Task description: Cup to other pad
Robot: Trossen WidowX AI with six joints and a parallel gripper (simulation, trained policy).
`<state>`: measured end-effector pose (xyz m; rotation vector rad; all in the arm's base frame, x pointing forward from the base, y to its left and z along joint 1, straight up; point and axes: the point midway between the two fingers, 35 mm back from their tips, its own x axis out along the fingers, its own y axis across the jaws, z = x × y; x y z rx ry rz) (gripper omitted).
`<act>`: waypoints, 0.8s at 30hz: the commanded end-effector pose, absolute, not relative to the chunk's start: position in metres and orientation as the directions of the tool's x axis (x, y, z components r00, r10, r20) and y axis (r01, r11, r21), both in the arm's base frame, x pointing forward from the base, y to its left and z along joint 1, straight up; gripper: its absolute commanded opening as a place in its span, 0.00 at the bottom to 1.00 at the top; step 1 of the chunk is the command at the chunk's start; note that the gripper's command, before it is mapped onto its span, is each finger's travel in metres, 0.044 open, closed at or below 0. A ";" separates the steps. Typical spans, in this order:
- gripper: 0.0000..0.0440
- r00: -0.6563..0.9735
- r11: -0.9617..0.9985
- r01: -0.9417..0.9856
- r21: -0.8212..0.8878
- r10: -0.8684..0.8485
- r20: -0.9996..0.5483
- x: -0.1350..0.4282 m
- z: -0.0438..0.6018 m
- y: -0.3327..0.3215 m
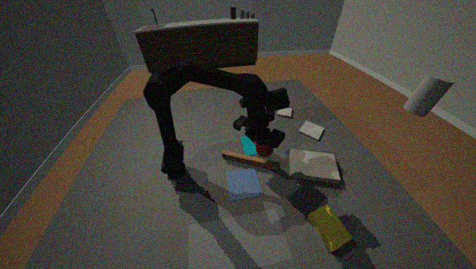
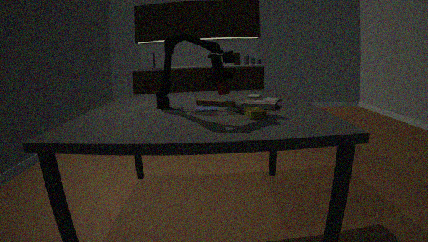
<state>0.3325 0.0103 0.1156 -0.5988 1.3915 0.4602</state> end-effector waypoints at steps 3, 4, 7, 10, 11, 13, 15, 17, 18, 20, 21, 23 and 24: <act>0.00 0.165 0.761 -0.636 -0.130 -0.030 -0.986 0.343 0.117 0.032; 0.00 0.168 0.759 -0.638 -0.131 -0.029 -0.985 0.345 0.117 0.036; 0.00 0.176 0.753 -0.645 -0.132 -0.023 -0.984 0.348 0.115 0.048; 0.00 0.182 0.748 -0.651 -0.133 -0.017 -0.983 0.350 0.112 0.060; 0.00 0.184 0.746 -0.652 -0.134 -0.015 -0.983 0.351 0.111 0.064; 0.00 0.186 0.743 -0.656 -0.134 -0.012 -0.982 0.351 0.108 0.072; 0.00 0.188 0.741 -0.658 -0.134 -0.010 -0.982 0.352 0.105 0.080; 0.00 0.189 0.739 -0.660 -0.134 -0.009 -0.982 0.352 0.101 0.086; 0.00 0.189 0.739 -0.660 -0.134 -0.009 -0.982 0.352 0.099 0.089; 0.00 0.187 0.740 -0.659 -0.134 -0.011 -0.982 0.351 0.095 0.094; 0.00 0.186 0.741 -0.659 -0.134 -0.013 -0.983 0.351 0.092 0.096; 0.00 0.182 0.742 -0.657 -0.133 -0.016 -0.983 0.350 0.087 0.099; 0.00 0.180 0.743 -0.656 -0.133 -0.017 -0.984 0.349 0.084 0.100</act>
